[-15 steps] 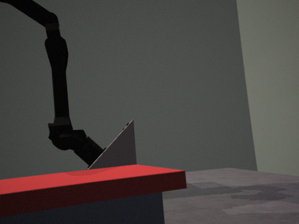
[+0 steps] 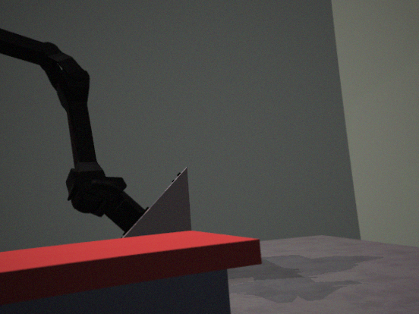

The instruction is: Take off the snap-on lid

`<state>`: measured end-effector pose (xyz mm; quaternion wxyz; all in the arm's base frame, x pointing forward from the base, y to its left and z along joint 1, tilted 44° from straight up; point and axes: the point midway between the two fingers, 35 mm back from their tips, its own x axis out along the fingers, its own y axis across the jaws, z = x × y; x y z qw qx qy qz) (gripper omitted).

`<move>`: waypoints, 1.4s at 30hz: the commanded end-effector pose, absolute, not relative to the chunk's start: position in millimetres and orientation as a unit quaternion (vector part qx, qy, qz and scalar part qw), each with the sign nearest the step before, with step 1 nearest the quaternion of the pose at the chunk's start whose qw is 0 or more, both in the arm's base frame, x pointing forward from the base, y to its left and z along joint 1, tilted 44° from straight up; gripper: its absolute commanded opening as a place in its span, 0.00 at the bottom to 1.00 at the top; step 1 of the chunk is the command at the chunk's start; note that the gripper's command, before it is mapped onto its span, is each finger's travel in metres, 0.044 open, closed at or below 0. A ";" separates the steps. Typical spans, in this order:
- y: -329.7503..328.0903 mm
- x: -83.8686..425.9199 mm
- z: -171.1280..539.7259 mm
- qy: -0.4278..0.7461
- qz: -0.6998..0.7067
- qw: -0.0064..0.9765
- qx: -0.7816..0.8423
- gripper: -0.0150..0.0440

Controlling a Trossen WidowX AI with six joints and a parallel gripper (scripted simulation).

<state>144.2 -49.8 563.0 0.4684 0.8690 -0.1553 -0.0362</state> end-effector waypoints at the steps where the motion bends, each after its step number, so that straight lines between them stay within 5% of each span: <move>1: -91.8 168.0 531.3 -0.145 -0.070 0.477 0.864 0.65; 11: -134.3 251.0 411.7 -0.077 -0.196 0.531 0.821 0.65; 22: -90.5 308.4 258.7 0.054 -0.319 0.667 0.671 0.65; 34: -18.7 284.2 123.0 0.178 -0.355 0.837 0.376 0.65; 42: -15.6 280.3 116.7 0.183 -0.353 0.846 0.355 0.65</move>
